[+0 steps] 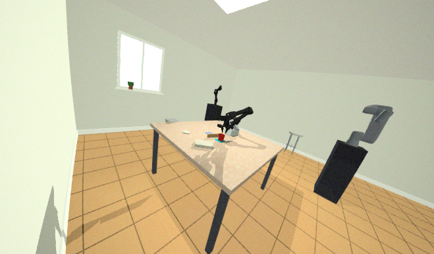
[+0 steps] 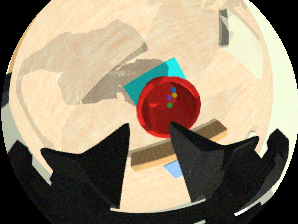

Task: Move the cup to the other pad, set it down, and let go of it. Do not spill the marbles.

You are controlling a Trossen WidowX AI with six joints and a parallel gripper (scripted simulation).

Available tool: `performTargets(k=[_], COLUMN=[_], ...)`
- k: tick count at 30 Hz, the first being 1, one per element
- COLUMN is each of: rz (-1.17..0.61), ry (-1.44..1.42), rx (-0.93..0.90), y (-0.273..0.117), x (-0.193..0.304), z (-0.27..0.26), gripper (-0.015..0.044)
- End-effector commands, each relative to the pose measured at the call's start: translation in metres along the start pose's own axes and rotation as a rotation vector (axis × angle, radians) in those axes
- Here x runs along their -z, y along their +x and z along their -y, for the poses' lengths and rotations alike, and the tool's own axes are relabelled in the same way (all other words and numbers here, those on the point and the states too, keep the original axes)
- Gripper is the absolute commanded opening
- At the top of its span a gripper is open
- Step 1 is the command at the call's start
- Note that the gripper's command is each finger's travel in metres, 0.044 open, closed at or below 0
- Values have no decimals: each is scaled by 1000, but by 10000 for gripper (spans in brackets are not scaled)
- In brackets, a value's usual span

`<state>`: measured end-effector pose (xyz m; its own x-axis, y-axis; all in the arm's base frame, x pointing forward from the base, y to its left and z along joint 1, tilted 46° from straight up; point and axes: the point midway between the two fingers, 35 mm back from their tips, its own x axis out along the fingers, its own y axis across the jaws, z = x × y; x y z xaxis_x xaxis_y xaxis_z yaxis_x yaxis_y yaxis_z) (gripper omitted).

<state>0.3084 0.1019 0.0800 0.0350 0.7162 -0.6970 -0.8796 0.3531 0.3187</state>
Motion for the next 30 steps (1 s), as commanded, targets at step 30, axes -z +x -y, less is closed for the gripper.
performTargets(k=[30], rz=[8], ry=[2], rx=[2], y=[-59], x=[3], z=[3], gripper=[440])
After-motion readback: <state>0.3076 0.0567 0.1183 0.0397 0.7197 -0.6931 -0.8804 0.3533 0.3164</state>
